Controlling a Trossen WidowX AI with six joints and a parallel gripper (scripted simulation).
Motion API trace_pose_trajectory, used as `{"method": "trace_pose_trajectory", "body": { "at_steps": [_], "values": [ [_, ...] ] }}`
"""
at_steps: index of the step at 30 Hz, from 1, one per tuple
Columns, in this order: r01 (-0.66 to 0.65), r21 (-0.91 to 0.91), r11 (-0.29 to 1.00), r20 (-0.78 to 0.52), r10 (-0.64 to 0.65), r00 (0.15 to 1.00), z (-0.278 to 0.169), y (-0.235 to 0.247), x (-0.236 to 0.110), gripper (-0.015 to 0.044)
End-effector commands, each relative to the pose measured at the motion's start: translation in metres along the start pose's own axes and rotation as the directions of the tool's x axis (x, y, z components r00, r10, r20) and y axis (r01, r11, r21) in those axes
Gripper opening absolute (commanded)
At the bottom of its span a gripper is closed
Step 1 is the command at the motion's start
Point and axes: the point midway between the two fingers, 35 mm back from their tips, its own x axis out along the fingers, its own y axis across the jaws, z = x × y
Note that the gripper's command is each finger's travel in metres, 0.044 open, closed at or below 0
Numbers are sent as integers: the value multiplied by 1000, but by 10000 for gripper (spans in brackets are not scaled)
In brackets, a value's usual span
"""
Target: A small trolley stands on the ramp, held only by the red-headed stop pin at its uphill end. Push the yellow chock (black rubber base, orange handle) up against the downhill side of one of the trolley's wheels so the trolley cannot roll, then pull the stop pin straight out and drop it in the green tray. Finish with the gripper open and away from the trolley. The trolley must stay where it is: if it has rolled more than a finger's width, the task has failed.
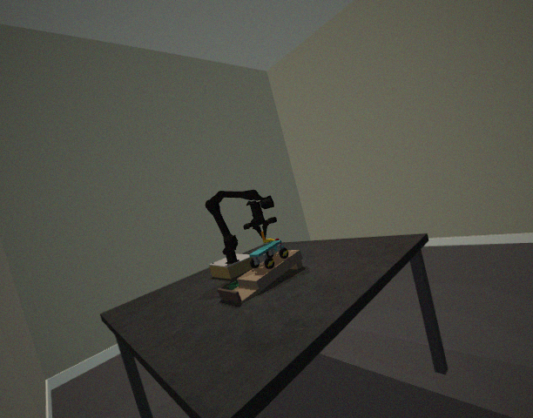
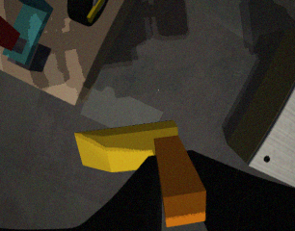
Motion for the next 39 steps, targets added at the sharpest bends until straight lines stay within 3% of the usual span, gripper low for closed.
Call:
{"method": "trace_pose_trajectory", "body": {
  "at_steps": [1, 12, 23, 39],
  "values": [
    [2, -144, 990, 3, -2, 1000, 1, 0, 0, 0],
    [3, -495, 869, 3, -2, 1000, 1, 0, 0, 0],
    [4, -777, 629, 3, -2, 1000, 1, 0, 0, 0],
    [5, -827, 562, 5, -3, 1000, 18, -6, 1, 0]
  ]
}}
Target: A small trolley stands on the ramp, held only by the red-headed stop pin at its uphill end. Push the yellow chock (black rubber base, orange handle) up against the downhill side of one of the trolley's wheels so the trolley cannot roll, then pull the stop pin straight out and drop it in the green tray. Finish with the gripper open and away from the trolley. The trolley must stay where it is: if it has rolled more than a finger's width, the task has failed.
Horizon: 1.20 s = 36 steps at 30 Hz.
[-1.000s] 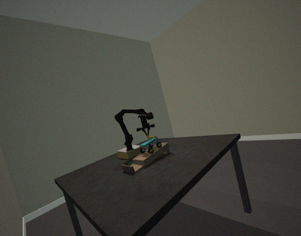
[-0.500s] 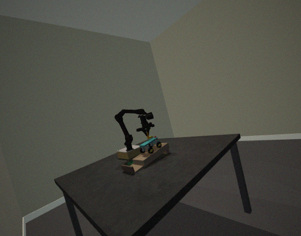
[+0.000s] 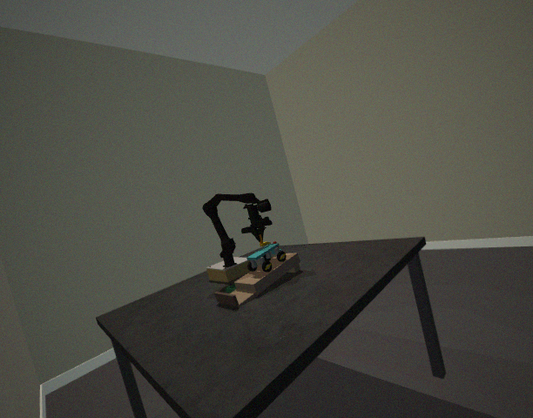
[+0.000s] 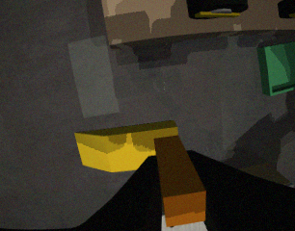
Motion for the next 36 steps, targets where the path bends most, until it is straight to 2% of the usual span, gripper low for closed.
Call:
{"method": "trace_pose_trajectory", "body": {
  "at_steps": [1, 36],
  "values": [
    [3, -22, 1000, -1, -3, 1000, 3, -13, 1, 0],
    [13, -34, 999, 1, -13, 1000, 35, -127, 7, 0]
  ]
}}
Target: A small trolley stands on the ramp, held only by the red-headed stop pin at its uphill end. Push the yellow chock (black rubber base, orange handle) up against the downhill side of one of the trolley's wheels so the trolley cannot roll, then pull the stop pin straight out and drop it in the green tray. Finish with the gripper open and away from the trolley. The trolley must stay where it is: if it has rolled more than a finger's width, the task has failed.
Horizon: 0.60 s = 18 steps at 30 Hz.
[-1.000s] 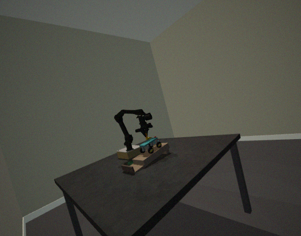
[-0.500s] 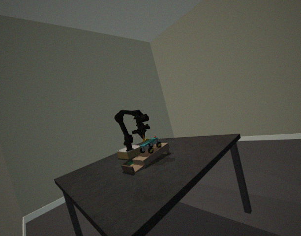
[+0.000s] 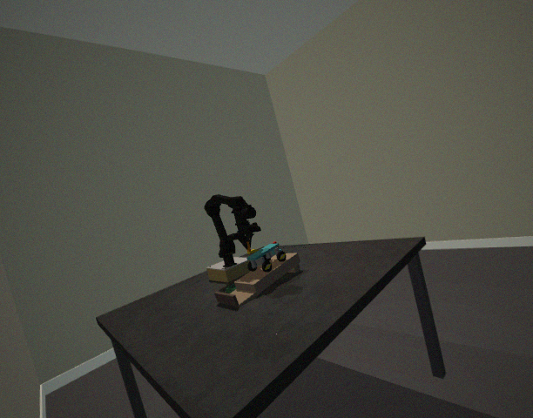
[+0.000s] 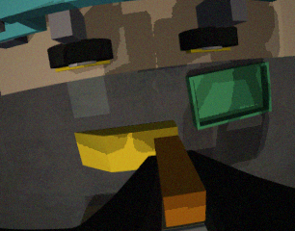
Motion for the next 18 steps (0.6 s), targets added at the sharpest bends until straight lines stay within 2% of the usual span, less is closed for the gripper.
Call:
{"method": "trace_pose_trajectory", "body": {
  "at_steps": [1, 18],
  "values": [
    [-4, -2, 1000, 3, 4, 1000, 3, -14, 1, 0],
    [1, -3, 1000, 4, -1, 1000, 13, -74, 7, 0]
  ]
}}
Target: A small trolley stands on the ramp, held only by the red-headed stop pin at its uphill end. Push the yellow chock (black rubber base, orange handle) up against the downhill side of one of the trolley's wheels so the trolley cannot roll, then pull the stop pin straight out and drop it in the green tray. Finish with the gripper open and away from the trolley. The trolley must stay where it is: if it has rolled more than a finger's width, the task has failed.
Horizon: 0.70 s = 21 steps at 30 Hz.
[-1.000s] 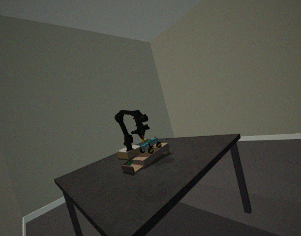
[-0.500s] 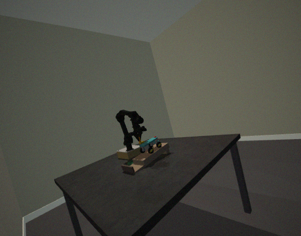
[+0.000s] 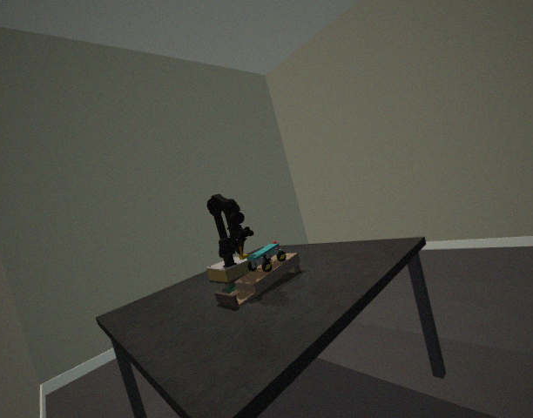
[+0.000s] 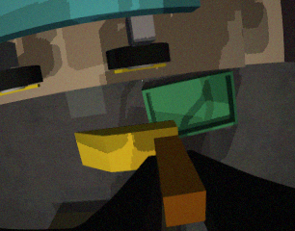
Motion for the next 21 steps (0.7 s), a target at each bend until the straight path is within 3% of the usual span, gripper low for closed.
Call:
{"method": "trace_pose_trajectory", "body": {
  "at_steps": [1, 21],
  "values": [
    [-2, -2, 1000, 9, 2, 1000, 4, -16, 0, 0],
    [4, -3, 1000, 10, -4, 1000, 23, -93, 4, 0]
  ]
}}
